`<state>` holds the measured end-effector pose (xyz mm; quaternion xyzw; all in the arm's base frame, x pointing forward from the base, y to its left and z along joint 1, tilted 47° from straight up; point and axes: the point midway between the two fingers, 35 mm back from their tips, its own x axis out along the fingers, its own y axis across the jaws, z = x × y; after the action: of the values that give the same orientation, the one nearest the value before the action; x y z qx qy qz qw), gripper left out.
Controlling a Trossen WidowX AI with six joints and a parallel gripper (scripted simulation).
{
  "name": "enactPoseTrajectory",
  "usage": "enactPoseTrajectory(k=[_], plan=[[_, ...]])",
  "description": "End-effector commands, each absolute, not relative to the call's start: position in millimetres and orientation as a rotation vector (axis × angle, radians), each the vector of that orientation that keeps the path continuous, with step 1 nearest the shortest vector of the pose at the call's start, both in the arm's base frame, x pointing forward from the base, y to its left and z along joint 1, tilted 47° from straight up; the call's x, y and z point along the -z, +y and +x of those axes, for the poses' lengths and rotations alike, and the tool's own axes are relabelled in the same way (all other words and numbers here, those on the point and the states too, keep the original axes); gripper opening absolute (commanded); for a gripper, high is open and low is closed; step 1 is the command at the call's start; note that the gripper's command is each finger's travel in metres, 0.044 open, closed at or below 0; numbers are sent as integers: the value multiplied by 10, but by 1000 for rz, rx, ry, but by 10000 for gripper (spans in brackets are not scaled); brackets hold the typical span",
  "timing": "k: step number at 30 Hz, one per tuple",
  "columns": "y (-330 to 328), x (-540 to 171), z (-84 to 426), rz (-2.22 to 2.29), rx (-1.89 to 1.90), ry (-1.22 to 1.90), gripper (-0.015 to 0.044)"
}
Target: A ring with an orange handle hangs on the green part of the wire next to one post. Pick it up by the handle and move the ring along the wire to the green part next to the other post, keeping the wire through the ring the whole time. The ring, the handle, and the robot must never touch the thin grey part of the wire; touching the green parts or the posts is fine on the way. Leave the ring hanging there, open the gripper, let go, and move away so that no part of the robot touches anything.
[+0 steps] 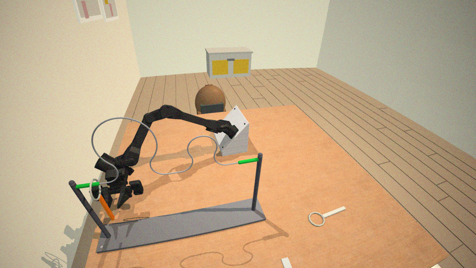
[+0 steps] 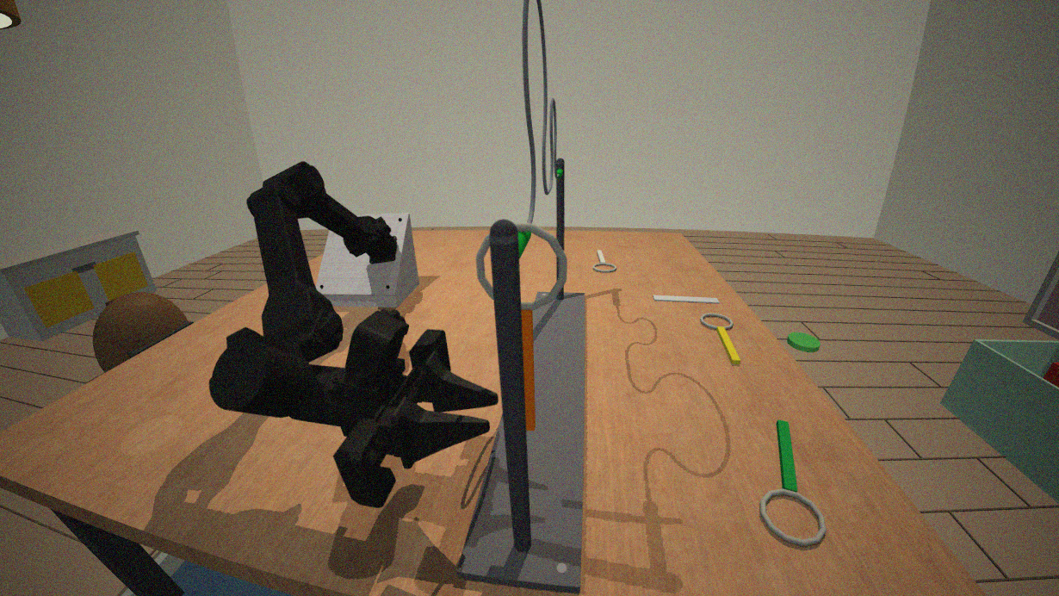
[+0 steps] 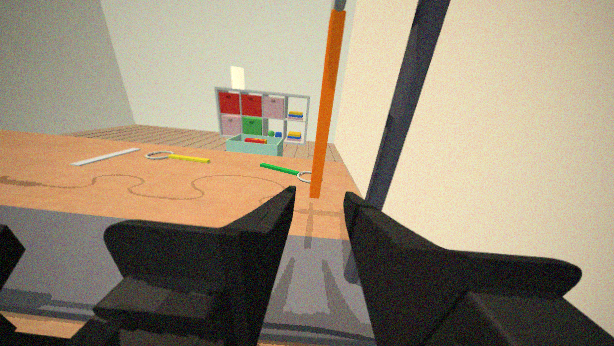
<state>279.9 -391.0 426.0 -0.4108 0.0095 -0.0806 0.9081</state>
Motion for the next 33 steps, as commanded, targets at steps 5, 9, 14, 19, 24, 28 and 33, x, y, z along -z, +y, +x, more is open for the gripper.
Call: enactPoseTrajectory(k=[5,9,14,19,24,28,33], plan=[[-3943,-4284,2925,-856,170,19,160],[-3955,-4289,2987,-855,170,19,160],[-3968,-4294,3064,-855,171,18,160],[-3978,-4298,3142,-855,171,18,160],[-3987,-4301,3221,-855,171,17,160],[-3993,-4303,3285,-855,171,17,160],[-3999,-4304,3365,-855,171,17,160]])
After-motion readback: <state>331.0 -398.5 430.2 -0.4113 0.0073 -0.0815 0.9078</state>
